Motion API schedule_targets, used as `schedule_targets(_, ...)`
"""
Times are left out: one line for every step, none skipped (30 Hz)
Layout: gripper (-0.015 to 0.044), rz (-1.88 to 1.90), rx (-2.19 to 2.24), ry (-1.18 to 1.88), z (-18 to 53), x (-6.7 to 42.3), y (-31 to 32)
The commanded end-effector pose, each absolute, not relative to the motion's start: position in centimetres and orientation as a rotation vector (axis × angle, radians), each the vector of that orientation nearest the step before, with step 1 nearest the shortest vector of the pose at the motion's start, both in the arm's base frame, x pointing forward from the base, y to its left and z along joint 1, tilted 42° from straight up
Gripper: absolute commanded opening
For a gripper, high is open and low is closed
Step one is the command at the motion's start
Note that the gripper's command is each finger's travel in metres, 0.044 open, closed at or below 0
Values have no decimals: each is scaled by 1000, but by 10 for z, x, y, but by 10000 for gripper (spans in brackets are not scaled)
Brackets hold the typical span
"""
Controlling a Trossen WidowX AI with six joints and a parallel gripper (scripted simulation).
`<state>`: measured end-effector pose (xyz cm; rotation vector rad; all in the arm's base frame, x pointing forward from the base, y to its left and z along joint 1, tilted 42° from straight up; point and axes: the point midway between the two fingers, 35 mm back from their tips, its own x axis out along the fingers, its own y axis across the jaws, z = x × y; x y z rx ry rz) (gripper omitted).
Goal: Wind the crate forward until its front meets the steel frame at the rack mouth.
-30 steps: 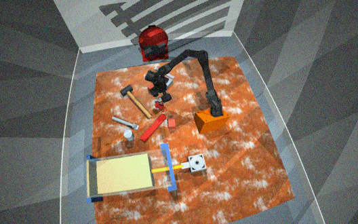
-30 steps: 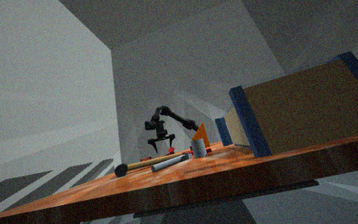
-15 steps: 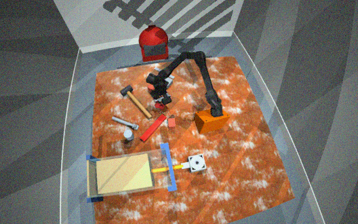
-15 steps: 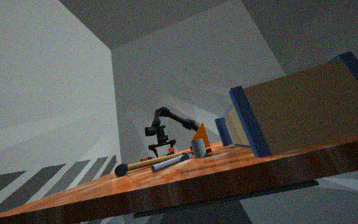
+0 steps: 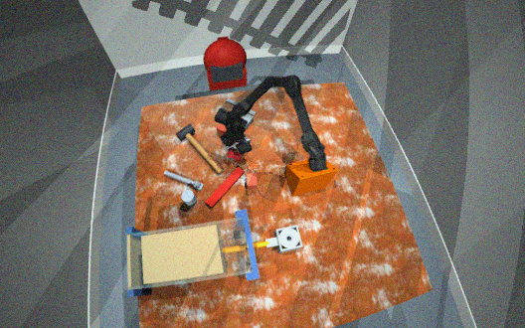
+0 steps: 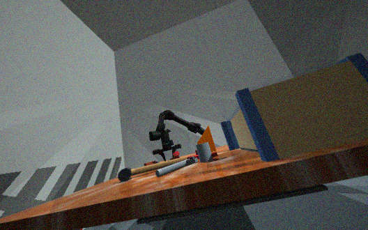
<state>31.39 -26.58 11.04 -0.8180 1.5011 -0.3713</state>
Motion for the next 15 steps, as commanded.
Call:
schedule_targets(125,-372,-817,1502,111,314,-266)
schedule_targets(99,-372,-817,1502,111,314,-266)
schedule_targets(72,-372,-817,1502,111,314,-266)
schedule_targets(66,-372,-817,1502,111,314,-266)
schedule_targets(59,-372,-817,1502,111,314,-266)
schedule_targets(52,-372,-817,1502,111,314,-266)
schedule_targets(46,-372,-817,1502,111,314,-266)
schedule_targets(39,-372,-817,1502,111,314,-266)
schedule_targets(32,-372,-817,1502,111,314,-266)
schedule_targets(26,-372,-817,1502,111,314,-266)
schedule_targets(19,-372,-817,1502,111,314,-266)
schedule_targets(12,-372,-817,1502,111,314,-266)
schedule_targets(0,-372,-817,1502,111,314,-266)
schedule_targets(0,-372,-817,1502,111,314,-266)
schedule_targets(0,-372,-817,1502,111,314,-266)
